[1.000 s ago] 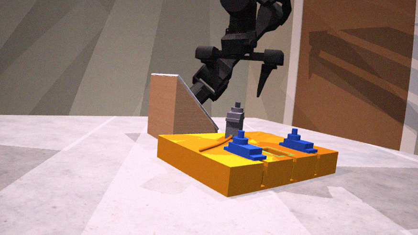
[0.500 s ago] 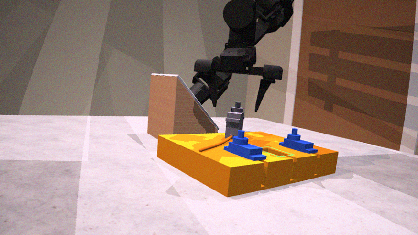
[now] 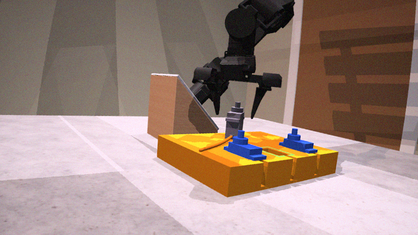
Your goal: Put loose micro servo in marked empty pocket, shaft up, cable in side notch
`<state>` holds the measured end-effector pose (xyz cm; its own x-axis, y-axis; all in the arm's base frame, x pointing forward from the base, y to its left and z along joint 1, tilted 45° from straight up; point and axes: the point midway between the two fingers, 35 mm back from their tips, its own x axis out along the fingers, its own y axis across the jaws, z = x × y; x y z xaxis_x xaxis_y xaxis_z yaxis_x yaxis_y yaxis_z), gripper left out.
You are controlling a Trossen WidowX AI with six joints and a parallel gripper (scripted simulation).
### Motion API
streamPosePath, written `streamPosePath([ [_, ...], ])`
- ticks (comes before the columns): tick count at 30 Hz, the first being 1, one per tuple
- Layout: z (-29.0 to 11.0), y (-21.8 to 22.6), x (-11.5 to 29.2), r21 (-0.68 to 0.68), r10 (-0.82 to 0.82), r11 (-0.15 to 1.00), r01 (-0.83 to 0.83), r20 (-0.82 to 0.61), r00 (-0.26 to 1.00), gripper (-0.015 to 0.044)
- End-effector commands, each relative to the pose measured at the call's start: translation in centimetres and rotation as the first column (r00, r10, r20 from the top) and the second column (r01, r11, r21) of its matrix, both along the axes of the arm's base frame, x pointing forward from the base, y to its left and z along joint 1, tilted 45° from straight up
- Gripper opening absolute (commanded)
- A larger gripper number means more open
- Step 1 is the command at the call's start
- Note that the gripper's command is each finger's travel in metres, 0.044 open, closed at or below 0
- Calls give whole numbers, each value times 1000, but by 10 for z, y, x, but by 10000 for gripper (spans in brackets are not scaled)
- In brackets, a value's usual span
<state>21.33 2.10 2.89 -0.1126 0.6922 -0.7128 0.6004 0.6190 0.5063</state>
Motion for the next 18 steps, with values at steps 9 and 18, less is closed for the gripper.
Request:
streamPosePath([
  [9, -1, 2, -1, 5, -4, 1000, 4, -6, 1000, 112],
  [18, 10, -9, 0, 4, -5, 1000, 5, -6, 1000, 0],
])
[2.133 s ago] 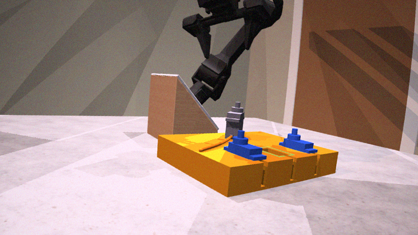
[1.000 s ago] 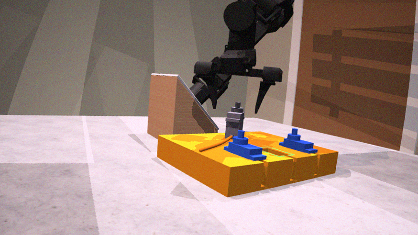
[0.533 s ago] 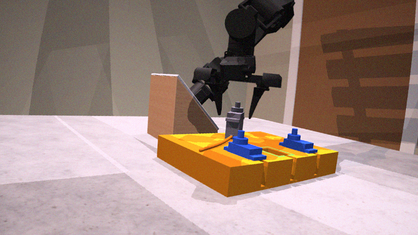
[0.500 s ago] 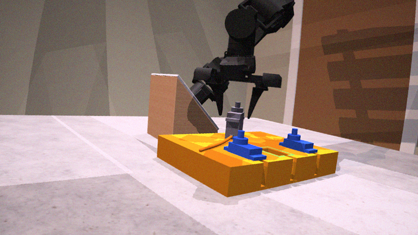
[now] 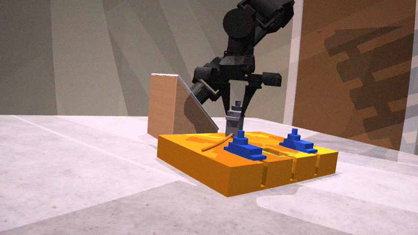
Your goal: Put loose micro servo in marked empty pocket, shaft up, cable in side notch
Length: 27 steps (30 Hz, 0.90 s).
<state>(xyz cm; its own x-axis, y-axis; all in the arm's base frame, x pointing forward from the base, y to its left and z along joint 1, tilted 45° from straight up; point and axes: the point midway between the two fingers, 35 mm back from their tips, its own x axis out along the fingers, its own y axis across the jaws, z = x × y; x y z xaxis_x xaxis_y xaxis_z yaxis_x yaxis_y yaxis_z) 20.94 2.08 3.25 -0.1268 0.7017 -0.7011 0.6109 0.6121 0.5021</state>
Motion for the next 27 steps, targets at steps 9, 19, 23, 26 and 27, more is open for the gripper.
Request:
streamPosePath([
  [9, 21, -17, -4, -9, -4, 1000, 4, 14, 1000, 0],
  [19, 21, -16, 1, -9, -4, 1000, 4, 14, 1000, 0],
  [23, 17, -17, 17, -9, -4, 1000, 4, 15, 1000, 0],
  [26, 14, -18, 31, -9, -4, 1000, 4, 16, 1000, 0],
  [27, 13, -18, 34, -9, -4, 1000, 4, 16, 1000, 0],
])
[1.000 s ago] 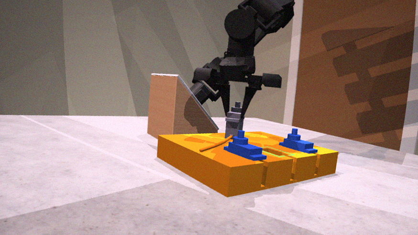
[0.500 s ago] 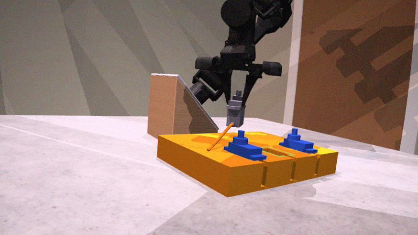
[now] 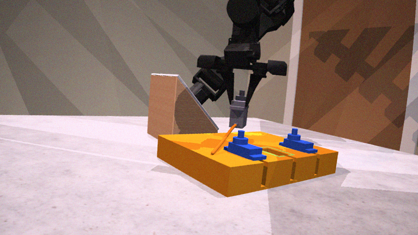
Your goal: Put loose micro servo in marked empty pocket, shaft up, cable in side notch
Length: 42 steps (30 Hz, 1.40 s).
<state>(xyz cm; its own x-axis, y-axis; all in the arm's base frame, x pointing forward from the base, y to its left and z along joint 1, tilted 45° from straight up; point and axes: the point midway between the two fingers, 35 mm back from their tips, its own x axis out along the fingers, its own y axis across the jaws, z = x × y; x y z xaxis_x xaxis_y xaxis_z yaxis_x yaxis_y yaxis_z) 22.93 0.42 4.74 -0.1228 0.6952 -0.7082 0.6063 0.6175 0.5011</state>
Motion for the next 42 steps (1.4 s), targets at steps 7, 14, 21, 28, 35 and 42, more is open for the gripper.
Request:
streamPosePath([
  [7, 0, 1, 17, 0, -6, 1000, 6, 9, 1000, 0],
  [14, 3, 4, 16, 6, 33, 999, -33, 47, 998, 0],
  [21, 3, 4, 16, 13, 188, 981, -195, 205, 961, 0],
  [28, 3, 4, 16, -7, 335, 934, -358, 364, 869, 0],
  [35, 3, 4, 16, -54, 459, 861, -505, 508, 729, 0],
  [42, 3, 4, 16, -87, 509, 817, -569, 571, 644, 0],
])
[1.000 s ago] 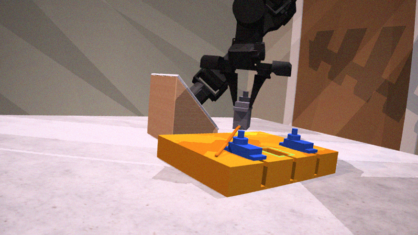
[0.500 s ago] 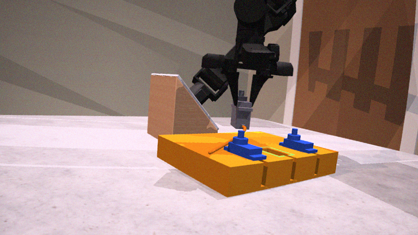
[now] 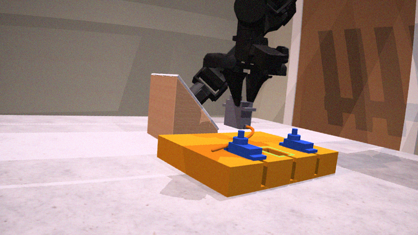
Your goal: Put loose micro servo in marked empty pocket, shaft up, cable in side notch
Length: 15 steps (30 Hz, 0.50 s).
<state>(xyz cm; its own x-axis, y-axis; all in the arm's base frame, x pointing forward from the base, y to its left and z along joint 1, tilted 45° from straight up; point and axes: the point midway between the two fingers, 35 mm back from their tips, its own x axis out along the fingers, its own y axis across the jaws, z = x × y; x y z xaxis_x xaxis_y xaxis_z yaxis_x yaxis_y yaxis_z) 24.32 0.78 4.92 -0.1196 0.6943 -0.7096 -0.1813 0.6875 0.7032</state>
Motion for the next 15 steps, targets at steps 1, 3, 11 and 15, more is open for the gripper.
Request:
streamPosePath([
  [1, 2, 0, 2, 6, 21, 1000, -22, 31, 999, 0],
  [3, 2, 0, 3, 6, 21, 1000, -22, 31, 999, 0],
  [11, 4, 6, 26, 6, 21, 1000, -22, 32, 999, 0],
  [15, 5, 9, 42, 6, 21, 1000, -22, 33, 999, 0],
])
